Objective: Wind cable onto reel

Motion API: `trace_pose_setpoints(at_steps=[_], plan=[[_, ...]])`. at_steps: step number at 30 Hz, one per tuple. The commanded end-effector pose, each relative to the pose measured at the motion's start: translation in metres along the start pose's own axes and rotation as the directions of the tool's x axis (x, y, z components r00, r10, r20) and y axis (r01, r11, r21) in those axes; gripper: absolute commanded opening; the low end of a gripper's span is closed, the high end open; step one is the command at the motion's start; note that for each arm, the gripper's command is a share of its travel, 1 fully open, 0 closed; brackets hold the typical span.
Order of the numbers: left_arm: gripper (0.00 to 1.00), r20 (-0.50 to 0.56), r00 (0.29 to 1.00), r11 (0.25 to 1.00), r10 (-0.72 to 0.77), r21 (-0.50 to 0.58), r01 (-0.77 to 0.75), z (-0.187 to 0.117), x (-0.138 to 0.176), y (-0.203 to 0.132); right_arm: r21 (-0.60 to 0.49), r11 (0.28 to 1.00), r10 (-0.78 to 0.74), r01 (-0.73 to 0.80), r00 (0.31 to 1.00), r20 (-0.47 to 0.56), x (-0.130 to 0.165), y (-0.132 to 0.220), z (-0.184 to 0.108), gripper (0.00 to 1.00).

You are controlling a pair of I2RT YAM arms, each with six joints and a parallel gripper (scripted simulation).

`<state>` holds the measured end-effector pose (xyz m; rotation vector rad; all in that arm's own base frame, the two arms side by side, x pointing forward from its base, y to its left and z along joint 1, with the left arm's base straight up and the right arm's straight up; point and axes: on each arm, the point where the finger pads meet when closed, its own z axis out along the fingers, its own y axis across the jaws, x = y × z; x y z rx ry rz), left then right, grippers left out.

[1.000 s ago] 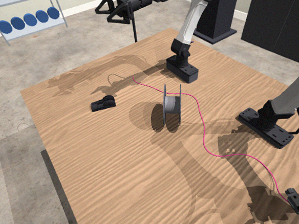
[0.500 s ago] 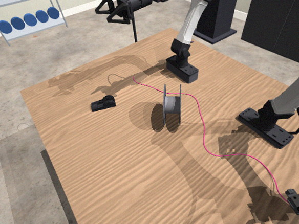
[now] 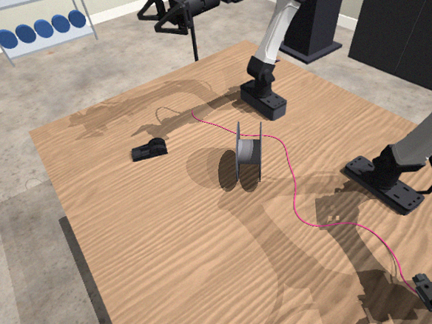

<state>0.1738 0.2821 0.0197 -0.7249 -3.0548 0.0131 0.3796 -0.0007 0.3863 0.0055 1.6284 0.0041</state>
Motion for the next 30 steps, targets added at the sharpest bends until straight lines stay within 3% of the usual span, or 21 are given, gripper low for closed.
trace_pose_setpoints(at_steps=[1,8,19,30], plan=[[0.00,-0.002,1.000,1.000,-0.009,0.009,0.009,-0.001,0.000,0.004,0.001,1.000,-0.013,0.013,0.999,0.052,-0.011,0.002,0.001,1.00],[0.00,0.023,0.998,0.998,-0.056,0.012,0.056,-0.013,0.001,0.003,0.001,1.000,-0.013,0.013,0.999,0.052,-0.011,0.002,0.001,1.00],[0.00,0.061,0.979,0.977,-0.195,0.103,0.188,-0.027,-0.001,-0.003,0.001,1.000,-0.013,0.013,0.999,0.052,-0.011,0.002,0.001,1.00],[0.00,0.114,0.869,0.860,-0.481,0.257,0.441,-0.073,-0.003,-0.009,0.001,1.000,-0.013,0.013,0.999,0.052,-0.011,0.002,0.001,1.00]])
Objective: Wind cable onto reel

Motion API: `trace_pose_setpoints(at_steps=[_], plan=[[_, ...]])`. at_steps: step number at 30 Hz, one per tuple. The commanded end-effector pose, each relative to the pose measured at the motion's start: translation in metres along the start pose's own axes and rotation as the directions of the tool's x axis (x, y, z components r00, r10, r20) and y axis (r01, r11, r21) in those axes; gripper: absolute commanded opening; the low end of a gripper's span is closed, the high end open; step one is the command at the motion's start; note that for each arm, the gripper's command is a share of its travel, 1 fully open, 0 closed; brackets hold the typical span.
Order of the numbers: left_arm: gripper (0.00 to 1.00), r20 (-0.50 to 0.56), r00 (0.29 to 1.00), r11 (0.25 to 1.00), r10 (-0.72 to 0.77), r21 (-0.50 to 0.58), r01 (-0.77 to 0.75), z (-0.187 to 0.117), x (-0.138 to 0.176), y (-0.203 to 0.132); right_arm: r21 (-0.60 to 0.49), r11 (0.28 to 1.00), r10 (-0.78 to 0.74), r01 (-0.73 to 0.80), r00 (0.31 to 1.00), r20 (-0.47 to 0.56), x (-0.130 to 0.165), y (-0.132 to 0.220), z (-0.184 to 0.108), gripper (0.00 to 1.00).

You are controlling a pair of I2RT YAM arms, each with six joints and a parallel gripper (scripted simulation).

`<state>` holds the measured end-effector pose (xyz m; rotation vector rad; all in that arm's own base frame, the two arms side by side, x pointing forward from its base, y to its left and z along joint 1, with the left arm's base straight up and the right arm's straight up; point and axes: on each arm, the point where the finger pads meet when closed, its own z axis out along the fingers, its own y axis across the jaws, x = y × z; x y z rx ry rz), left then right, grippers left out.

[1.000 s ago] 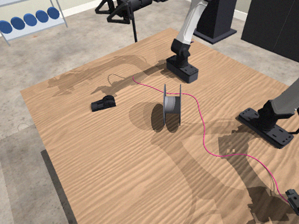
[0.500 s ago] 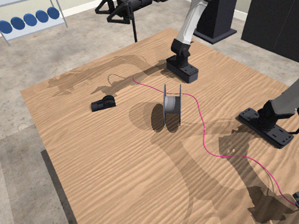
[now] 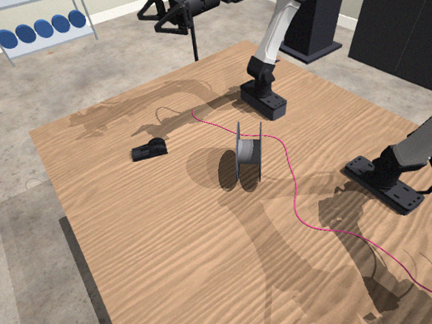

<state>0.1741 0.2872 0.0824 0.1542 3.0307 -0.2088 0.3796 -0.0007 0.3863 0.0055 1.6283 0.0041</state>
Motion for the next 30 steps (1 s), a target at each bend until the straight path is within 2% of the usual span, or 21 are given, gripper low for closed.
trace_pose_setpoints(at_steps=[1,7,12,16,19,22,30], plan=[[0.00,0.030,0.986,0.978,-0.163,0.138,0.158,-0.012,-0.001,-0.017,0.001,1.000,-0.013,0.013,0.999,0.052,-0.011,0.002,0.001,1.00],[0.00,0.057,0.955,0.940,-0.292,0.198,0.276,-0.027,-0.004,-0.020,0.001,1.000,-0.013,0.013,0.999,0.052,-0.011,0.002,0.001,1.00],[0.00,0.149,0.894,0.899,-0.423,0.194,0.392,-0.047,-0.014,0.001,0.001,1.000,-0.013,0.013,0.999,0.052,-0.011,0.002,0.001,1.00],[0.00,0.260,0.833,0.872,-0.489,0.162,0.461,-0.085,-0.019,0.005,0.001,1.000,-0.013,0.013,0.999,0.052,-0.011,0.002,0.001,1.00],[0.00,0.304,0.784,0.840,-0.542,0.181,0.511,-0.098,-0.020,0.008,0.001,1.000,-0.013,0.013,0.999,0.052,-0.011,0.002,0.001,1.00],[0.00,0.313,0.767,0.828,-0.560,0.191,0.526,-0.100,-0.020,0.013,0.001,1.000,-0.013,0.013,0.999,0.052,-0.011,0.002,0.001,1.00],[0.00,0.369,0.652,0.747,-0.662,0.254,0.615,-0.115,-0.011,0.031,0.001,1.000,-0.013,0.013,0.999,0.052,-0.011,0.002,0.001,1.00]])
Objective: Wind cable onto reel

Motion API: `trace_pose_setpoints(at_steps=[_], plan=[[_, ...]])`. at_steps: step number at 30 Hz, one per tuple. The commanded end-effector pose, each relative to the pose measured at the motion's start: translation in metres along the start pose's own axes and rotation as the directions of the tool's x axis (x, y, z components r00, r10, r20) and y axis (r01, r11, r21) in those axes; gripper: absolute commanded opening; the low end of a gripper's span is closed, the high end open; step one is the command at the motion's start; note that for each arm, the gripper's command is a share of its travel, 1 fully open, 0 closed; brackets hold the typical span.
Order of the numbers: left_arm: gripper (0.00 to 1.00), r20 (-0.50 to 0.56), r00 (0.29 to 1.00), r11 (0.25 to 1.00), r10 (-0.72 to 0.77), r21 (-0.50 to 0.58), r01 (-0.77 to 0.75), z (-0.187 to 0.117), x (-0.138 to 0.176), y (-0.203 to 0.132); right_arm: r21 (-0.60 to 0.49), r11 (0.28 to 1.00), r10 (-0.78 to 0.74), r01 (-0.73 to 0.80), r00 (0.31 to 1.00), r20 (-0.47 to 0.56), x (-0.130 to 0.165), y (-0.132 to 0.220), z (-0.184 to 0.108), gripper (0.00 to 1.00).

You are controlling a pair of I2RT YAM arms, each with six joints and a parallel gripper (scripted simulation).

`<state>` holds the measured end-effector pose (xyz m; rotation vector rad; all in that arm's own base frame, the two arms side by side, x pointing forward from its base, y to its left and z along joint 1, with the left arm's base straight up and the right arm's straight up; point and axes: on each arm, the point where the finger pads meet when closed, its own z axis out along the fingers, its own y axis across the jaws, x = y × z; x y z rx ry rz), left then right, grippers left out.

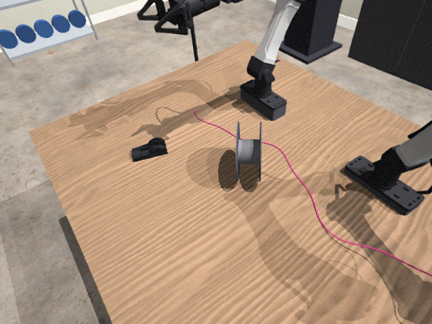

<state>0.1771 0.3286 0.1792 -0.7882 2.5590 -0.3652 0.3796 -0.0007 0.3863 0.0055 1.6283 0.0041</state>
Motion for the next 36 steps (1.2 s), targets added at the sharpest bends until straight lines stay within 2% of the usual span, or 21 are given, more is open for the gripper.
trace_pose_setpoints(at_steps=[1,12,30,31,36], plan=[[0.00,0.062,0.995,0.996,-0.081,0.030,0.079,-0.015,-0.008,-0.001,0.001,1.000,-0.013,0.013,0.999,0.052,-0.011,0.002,0.001,1.00],[0.00,0.078,0.983,0.984,-0.168,0.068,0.163,-0.017,-0.001,-0.005,0.001,1.000,-0.013,0.013,0.999,0.052,-0.011,0.002,0.001,1.00],[0.00,0.088,0.983,0.985,-0.163,0.065,0.158,-0.021,-0.002,-0.007,0.001,1.000,-0.013,0.013,0.999,0.052,-0.011,0.002,0.001,1.00],[0.00,0.098,0.983,0.987,-0.155,0.058,0.150,-0.017,0.058,-0.062,0.001,1.000,-0.013,0.013,0.999,0.052,-0.011,0.002,0.001,1.00],[0.00,0.092,0.984,0.988,-0.150,0.063,0.144,-0.020,0.044,-0.069,0.001,1.000,-0.013,0.013,0.999,0.052,-0.011,0.002,0.001,1.00]])
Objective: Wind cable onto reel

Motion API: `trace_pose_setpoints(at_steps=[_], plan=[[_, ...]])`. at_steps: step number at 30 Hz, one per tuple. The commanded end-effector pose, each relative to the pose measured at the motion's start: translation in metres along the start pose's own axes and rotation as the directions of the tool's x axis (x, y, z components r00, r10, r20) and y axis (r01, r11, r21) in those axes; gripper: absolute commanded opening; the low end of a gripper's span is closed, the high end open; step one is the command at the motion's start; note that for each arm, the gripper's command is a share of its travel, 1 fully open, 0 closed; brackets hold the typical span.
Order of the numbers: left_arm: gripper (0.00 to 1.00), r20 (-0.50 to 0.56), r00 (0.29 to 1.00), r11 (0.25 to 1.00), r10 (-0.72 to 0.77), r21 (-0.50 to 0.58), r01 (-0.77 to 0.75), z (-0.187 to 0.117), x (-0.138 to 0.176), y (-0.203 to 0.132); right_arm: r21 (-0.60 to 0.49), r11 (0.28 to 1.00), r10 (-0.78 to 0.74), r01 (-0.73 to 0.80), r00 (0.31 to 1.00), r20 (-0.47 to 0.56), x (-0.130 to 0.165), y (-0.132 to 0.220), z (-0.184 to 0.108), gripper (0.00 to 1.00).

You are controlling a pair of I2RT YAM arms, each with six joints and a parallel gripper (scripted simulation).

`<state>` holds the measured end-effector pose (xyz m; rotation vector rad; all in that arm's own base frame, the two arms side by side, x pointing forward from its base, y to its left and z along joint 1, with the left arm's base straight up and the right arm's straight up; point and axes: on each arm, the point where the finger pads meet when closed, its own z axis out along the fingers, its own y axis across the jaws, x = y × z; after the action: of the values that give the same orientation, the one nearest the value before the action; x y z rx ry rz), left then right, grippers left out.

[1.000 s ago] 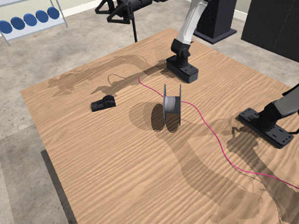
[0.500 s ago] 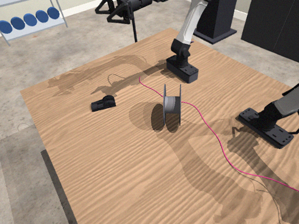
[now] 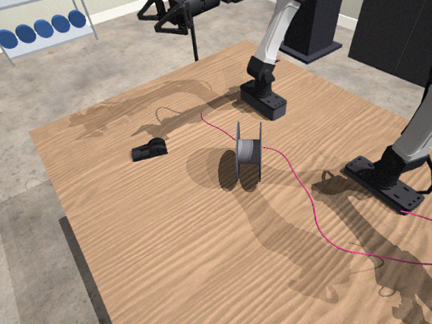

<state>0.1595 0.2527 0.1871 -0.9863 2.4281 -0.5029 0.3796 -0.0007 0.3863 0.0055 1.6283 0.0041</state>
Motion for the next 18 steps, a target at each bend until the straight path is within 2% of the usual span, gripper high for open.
trace_pose_setpoints(at_steps=[1,4,8,10,18], plan=[[0.00,0.072,0.996,0.999,0.045,-0.029,-0.043,-0.013,-0.019,-0.015,0.001,1.000,-0.013,0.013,0.999,0.052,-0.011,0.002,0.001,1.00],[0.00,0.012,1.000,1.000,0.001,-0.007,0.000,0.015,-0.016,-0.010,0.001,1.000,-0.013,0.013,0.999,0.052,-0.011,0.002,0.001,1.00],[0.00,0.010,1.000,1.000,0.001,-0.011,0.000,0.021,-0.018,-0.016,0.001,1.000,-0.013,0.013,0.999,0.052,-0.011,0.002,0.001,1.00],[0.00,0.030,0.999,1.000,0.015,-0.019,-0.015,0.020,-0.019,-0.032,0.001,1.000,-0.013,0.013,0.999,0.052,-0.011,0.002,0.001,1.00],[0.00,-0.015,1.000,1.000,-0.026,0.016,0.026,0.063,-0.006,-0.112,0.001,1.000,-0.013,0.013,0.999,0.052,-0.011,0.002,0.001,1.00]])
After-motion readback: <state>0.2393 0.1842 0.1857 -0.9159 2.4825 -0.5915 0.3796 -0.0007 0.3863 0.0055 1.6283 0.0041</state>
